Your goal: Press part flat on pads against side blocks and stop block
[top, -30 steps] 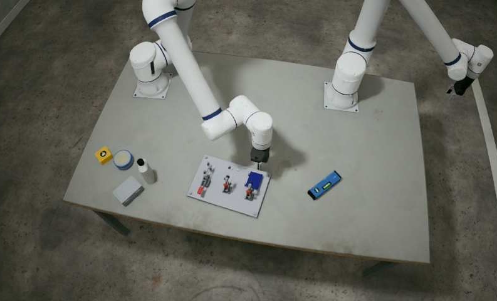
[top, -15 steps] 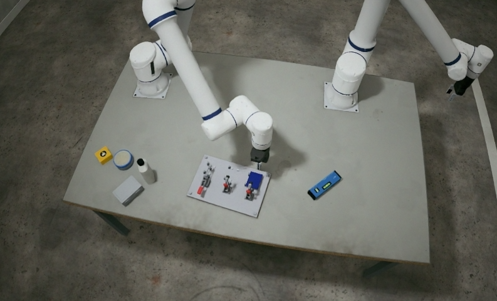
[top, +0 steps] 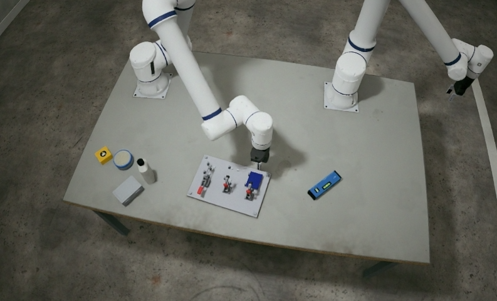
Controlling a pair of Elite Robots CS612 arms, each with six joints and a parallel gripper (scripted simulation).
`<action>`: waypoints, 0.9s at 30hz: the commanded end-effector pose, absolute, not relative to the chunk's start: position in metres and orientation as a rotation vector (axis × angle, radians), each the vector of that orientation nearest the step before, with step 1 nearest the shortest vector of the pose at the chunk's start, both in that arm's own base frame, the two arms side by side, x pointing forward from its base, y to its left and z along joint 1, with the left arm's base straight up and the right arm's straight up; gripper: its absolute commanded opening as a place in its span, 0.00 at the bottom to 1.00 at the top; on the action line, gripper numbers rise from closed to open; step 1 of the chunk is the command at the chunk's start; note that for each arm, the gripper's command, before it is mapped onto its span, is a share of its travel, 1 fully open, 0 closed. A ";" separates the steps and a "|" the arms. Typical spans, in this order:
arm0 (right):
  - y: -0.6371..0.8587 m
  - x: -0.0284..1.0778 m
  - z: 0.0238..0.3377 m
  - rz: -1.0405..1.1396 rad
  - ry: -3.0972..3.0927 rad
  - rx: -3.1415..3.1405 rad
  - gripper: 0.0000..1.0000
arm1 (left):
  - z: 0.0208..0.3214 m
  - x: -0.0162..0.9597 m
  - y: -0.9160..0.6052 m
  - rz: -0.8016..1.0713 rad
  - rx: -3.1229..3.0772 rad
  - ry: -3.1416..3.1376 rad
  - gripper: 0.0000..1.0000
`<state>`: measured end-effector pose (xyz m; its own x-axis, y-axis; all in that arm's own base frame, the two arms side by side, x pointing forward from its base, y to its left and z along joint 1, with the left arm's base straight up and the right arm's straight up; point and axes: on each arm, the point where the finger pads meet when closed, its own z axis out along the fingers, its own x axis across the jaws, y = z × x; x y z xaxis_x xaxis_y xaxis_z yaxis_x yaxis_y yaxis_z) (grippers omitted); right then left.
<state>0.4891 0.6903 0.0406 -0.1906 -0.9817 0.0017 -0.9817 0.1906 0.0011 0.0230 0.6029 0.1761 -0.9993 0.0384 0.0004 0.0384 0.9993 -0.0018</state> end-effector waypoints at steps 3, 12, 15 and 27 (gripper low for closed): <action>0.691 0.490 0.042 0.000 -2.424 1.998 0.00 | 0.177 0.023 0.604 0.000 -0.060 -3.141 1.00; 0.690 0.494 0.042 0.000 -2.424 1.998 0.00 | 0.177 0.023 0.604 0.000 -0.060 -3.141 1.00; 0.690 0.494 0.042 0.000 -2.424 1.998 0.00 | 0.177 0.023 0.604 0.000 -0.060 -3.141 1.00; 0.690 0.494 0.042 0.000 -2.424 1.998 0.00 | 0.177 0.023 0.604 0.000 -0.060 -3.141 1.00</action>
<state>0.4932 0.6895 0.0406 -0.1906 -0.9817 0.0018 -0.9817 0.1906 0.0011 0.0230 0.6029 0.1761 -0.9993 0.0384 0.0004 0.0384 0.9993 -0.0018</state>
